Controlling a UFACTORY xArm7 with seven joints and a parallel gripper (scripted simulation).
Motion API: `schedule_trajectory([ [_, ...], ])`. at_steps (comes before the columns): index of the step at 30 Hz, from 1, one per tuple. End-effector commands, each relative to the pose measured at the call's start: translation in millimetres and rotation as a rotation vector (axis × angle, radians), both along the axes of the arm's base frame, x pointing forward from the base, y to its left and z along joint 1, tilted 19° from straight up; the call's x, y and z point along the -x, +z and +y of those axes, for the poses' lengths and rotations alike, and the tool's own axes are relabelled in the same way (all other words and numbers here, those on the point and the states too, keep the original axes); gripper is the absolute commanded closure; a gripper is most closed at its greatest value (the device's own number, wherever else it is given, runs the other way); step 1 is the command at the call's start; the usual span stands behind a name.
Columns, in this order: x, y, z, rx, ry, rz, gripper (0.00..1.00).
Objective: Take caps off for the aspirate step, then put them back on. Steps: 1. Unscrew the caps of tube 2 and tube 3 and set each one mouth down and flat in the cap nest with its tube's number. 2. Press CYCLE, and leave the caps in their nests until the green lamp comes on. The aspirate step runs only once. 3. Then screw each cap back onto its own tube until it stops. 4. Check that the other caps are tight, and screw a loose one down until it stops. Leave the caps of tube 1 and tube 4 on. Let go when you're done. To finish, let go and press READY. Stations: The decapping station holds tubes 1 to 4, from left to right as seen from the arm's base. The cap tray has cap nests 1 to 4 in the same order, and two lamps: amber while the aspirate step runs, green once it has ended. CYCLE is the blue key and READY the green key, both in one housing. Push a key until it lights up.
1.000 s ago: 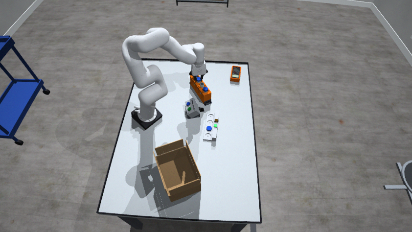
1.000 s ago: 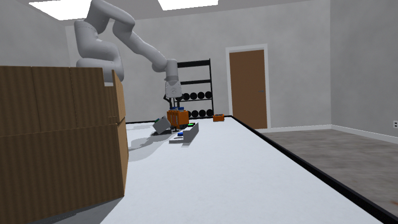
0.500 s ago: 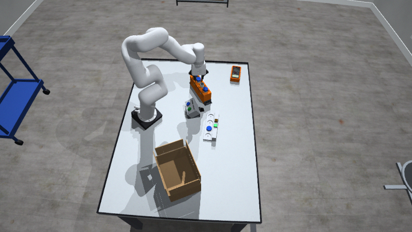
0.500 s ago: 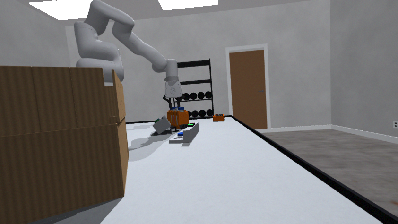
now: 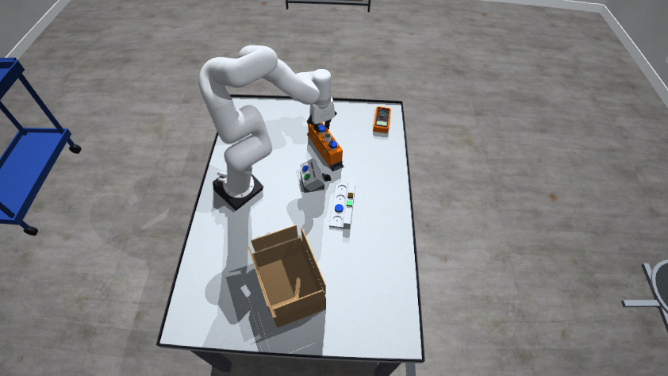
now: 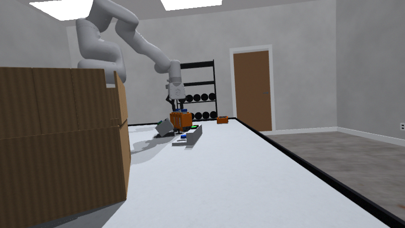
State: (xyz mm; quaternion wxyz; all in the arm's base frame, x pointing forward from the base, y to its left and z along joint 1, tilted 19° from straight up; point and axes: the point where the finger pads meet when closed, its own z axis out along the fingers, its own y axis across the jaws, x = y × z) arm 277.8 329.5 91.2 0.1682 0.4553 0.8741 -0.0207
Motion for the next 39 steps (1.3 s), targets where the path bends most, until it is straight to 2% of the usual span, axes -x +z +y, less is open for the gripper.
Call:
schedule_trajectory([
  [1,-0.5,1.2,1.4,0.037,0.155,0.031,0.54],
  [10,-0.4,1.2,1.3,0.11,0.405,0.081,0.54],
  [14,-0.4,1.3,1.3,0.11,0.405,0.081,0.54],
  [15,-0.3,1.3,1.4,0.11,0.405,0.081,1.0],
  [29,-0.4,1.3,1.3,0.11,0.404,0.08,1.0],
  [37,-0.5,0.9,1.2,0.037,0.153,0.031,1.0],
  [39,-0.5,0.9,1.2,0.037,0.153,0.031,1.0],
])
